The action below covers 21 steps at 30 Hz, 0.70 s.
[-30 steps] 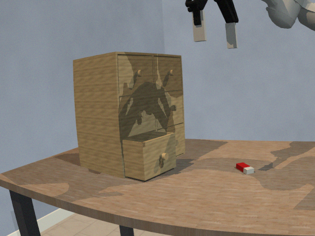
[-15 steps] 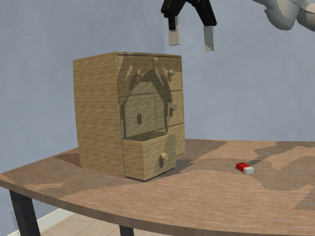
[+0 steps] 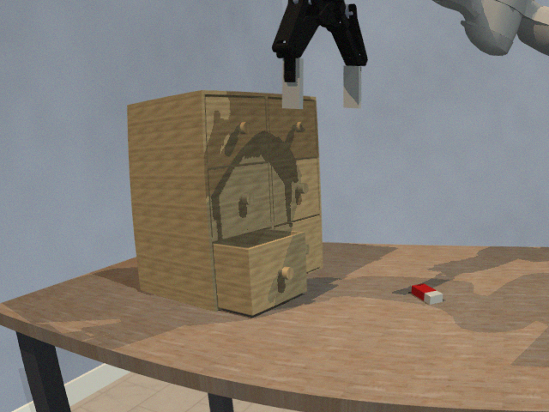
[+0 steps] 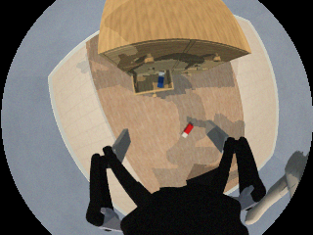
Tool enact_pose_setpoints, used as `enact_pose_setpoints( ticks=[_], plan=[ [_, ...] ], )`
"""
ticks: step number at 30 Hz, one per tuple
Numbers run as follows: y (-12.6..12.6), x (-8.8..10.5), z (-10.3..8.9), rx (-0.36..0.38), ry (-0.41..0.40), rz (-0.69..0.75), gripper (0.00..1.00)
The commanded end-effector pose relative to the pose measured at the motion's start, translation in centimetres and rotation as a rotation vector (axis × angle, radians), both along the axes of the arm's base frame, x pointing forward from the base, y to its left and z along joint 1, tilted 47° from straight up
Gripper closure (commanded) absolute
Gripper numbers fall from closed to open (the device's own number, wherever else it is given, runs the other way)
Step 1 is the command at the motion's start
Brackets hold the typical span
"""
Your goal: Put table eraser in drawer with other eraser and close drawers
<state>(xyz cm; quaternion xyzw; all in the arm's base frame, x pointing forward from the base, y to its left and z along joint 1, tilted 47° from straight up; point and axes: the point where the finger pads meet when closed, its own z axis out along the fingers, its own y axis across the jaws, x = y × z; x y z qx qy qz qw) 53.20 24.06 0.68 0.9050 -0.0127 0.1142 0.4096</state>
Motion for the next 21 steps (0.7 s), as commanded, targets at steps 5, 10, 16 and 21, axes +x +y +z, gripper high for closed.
enact_pose_setpoints(
  ticks=[5, 10, 16, 21],
  plan=[
    [-2.1, 4.4, -2.1, -0.008, -0.145, 0.054, 0.0],
    [-3.7, 6.9, -3.4, -0.027, -0.229, 0.091, 0.0],
    [-4.5, 8.0, -4.0, -0.035, -0.268, 0.108, 0.0],
    [-4.5, 8.1, -4.0, -0.035, -0.268, 0.108, 0.0]
  ],
)
